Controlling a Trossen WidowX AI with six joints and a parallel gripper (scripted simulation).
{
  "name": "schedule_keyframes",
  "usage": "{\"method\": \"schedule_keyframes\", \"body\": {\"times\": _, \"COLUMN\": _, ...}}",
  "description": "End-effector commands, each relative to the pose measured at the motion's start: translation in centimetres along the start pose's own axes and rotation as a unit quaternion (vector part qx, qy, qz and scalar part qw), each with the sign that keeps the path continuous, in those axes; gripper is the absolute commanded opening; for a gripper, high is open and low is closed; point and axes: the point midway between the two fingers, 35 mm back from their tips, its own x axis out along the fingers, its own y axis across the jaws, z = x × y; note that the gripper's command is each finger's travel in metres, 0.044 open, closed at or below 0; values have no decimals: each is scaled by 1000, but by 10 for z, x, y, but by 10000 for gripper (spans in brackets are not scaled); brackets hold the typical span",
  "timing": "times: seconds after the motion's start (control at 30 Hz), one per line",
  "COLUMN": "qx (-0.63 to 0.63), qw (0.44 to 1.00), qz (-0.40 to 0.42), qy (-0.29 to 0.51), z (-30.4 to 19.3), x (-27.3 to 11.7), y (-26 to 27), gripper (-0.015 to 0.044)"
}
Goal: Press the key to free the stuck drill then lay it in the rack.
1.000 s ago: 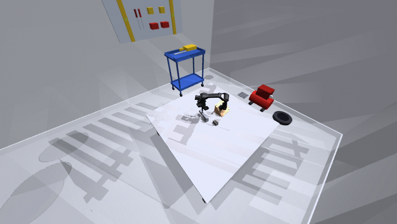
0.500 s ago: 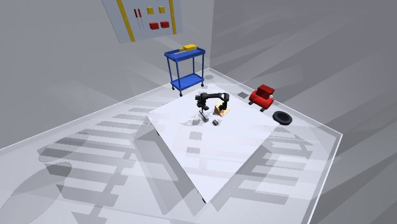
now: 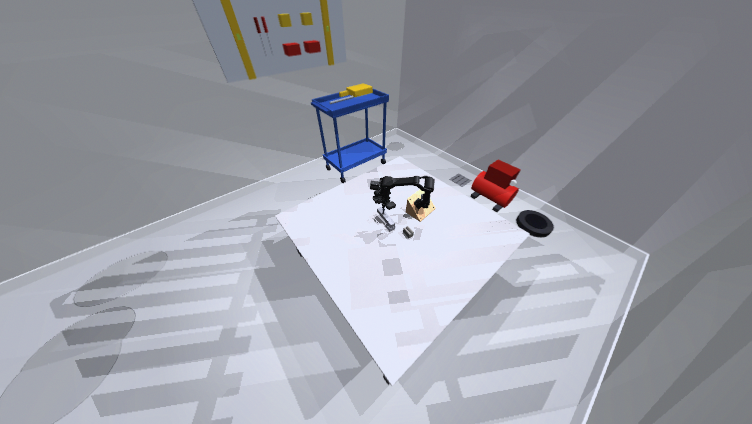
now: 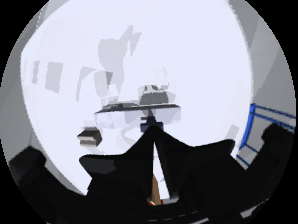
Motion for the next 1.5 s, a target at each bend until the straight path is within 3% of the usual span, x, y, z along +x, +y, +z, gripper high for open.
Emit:
{"method": "schedule_keyframes", "body": {"times": 0.0, "qx": 4, "qw": 1000, "qz": 8, "qy": 26, "z": -7, "x": 21, "y": 1, "gripper": 0}}
{"method": "schedule_keyframes", "body": {"times": 0.33, "qx": 4, "qw": 1000, "qz": 8, "qy": 26, "z": -7, "x": 27, "y": 1, "gripper": 0}}
{"method": "schedule_keyframes", "body": {"times": 0.67, "qx": 5, "qw": 1000, "qz": 7, "qy": 26, "z": 3, "x": -46, "y": -3, "gripper": 263}}
{"method": "schedule_keyframes", "body": {"times": 0.77, "qx": -6, "qw": 1000, "qz": 4, "qy": 19, "z": 6, "x": -40, "y": -1, "gripper": 341}}
{"method": "schedule_keyframes", "body": {"times": 0.9, "qx": -240, "qw": 971, "qz": -3, "qy": 19, "z": 18, "x": -13, "y": 51, "gripper": 440}}
{"method": "schedule_keyframes", "body": {"times": 1.0, "qx": -442, "qw": 897, "qz": 1, "qy": 19, "z": 18, "x": 13, "y": 98, "gripper": 440}}
{"method": "schedule_keyframes", "body": {"times": 1.17, "qx": -695, "qw": 718, "qz": 26, "qy": 10, "z": 0, "x": 51, "y": 161, "gripper": 440}}
{"method": "schedule_keyframes", "body": {"times": 1.47, "qx": -704, "qw": 710, "qz": 28, "qy": 10, "z": -1, "x": 52, "y": 163, "gripper": 440}}
